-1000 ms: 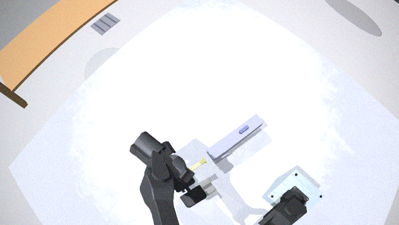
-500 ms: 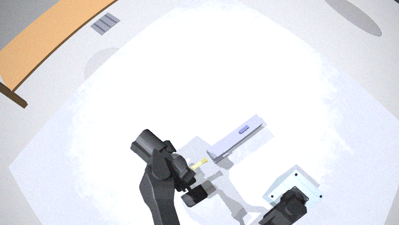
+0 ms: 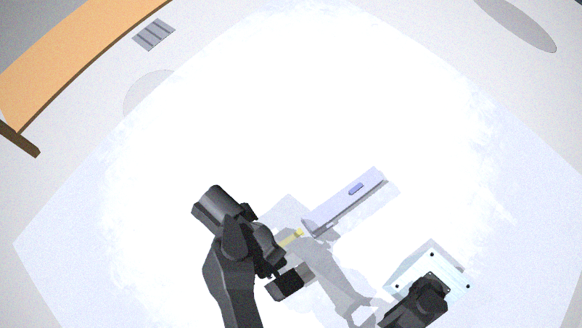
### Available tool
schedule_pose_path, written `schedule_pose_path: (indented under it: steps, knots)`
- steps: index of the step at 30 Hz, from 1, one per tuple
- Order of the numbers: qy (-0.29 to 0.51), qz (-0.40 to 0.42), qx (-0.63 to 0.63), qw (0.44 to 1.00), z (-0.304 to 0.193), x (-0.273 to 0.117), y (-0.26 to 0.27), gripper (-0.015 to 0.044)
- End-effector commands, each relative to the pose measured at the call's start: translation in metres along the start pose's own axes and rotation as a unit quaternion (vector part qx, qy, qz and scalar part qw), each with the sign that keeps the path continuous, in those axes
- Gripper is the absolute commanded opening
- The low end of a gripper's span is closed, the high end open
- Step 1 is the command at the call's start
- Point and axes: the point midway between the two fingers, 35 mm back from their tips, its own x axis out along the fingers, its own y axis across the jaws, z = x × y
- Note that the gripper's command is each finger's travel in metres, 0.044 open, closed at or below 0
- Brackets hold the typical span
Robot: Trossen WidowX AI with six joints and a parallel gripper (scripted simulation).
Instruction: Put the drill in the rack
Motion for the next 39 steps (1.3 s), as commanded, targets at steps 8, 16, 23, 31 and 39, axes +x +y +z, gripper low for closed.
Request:
schedule_pose_path:
  steps: [8, 16, 23, 31, 39]
  knots:
    - [-0.002, -0.001, -0.004, 1.0, 0.001, -0.005, -0.001, 0.0]
    - [-0.002, -0.001, -0.004, 1.0, 0.001, -0.008, -0.002, 0.0]
    - [-0.002, -0.002, -0.004, 1.0, 0.002, -0.01, -0.002, 0.0]
    - [-0.002, -0.002, -0.004, 1.0, 0.002, -0.012, -0.003, 0.0]
    - [-0.002, -0.001, -0.004, 1.0, 0.005, -0.012, 0.009, 0.0]
